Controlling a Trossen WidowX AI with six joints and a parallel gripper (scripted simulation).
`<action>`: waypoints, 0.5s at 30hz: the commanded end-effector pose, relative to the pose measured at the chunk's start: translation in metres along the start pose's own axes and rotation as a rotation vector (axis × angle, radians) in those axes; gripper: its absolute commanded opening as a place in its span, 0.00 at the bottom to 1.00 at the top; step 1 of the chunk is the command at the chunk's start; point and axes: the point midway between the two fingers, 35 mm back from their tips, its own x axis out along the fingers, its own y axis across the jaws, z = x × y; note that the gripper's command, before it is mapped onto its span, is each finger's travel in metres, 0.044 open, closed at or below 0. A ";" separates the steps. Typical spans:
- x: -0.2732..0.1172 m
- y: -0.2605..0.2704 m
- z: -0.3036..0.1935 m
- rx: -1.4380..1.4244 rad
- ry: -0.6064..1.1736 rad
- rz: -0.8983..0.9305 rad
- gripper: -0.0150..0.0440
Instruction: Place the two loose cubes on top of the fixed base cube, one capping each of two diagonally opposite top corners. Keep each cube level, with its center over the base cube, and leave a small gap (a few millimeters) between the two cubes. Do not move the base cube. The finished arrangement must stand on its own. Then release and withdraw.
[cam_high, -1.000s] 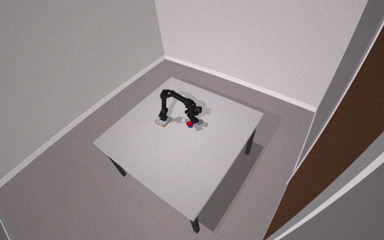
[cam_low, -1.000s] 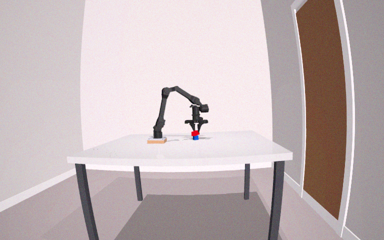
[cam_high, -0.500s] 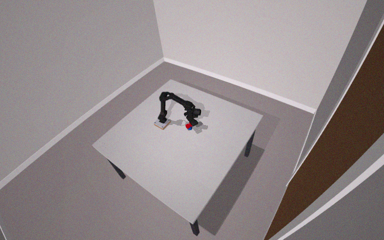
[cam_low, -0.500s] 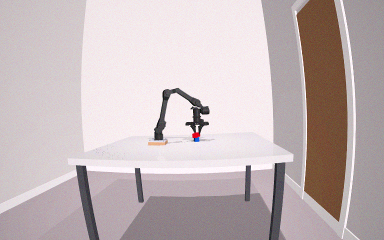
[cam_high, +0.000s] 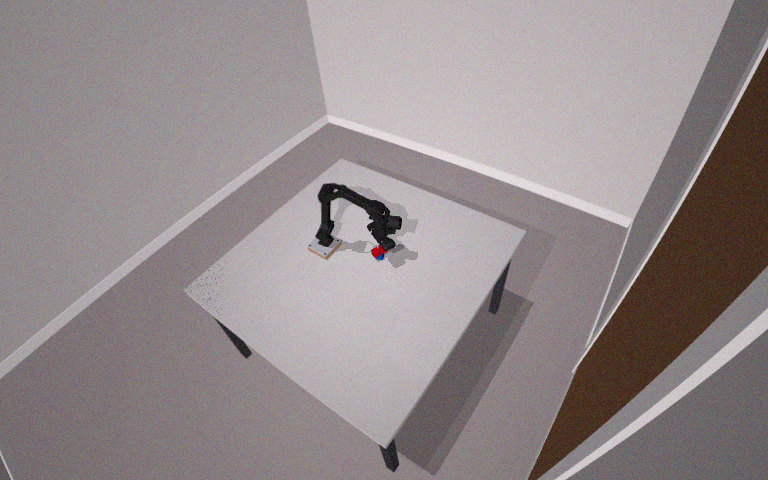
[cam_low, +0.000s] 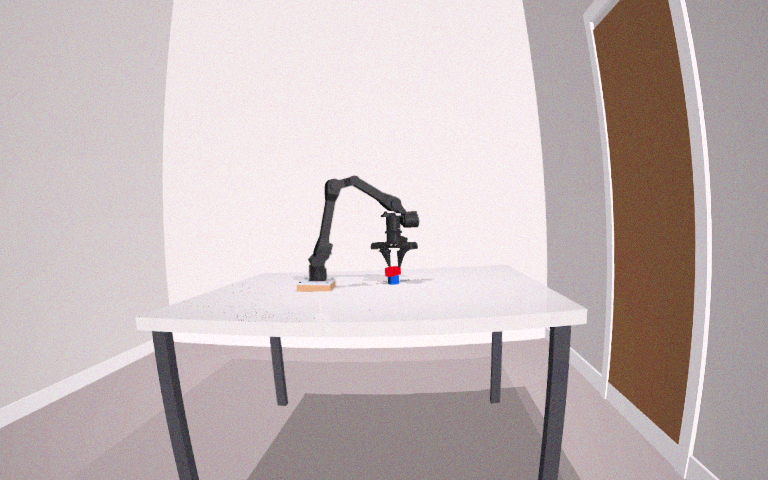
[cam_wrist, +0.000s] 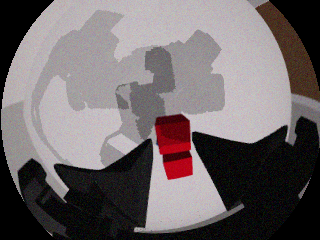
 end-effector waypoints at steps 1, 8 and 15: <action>-0.008 -0.002 0.002 0.002 -0.007 -0.007 0.60; -0.021 -0.001 0.002 0.002 -0.007 -0.007 0.60; -0.033 -0.001 0.002 0.002 -0.007 -0.007 0.60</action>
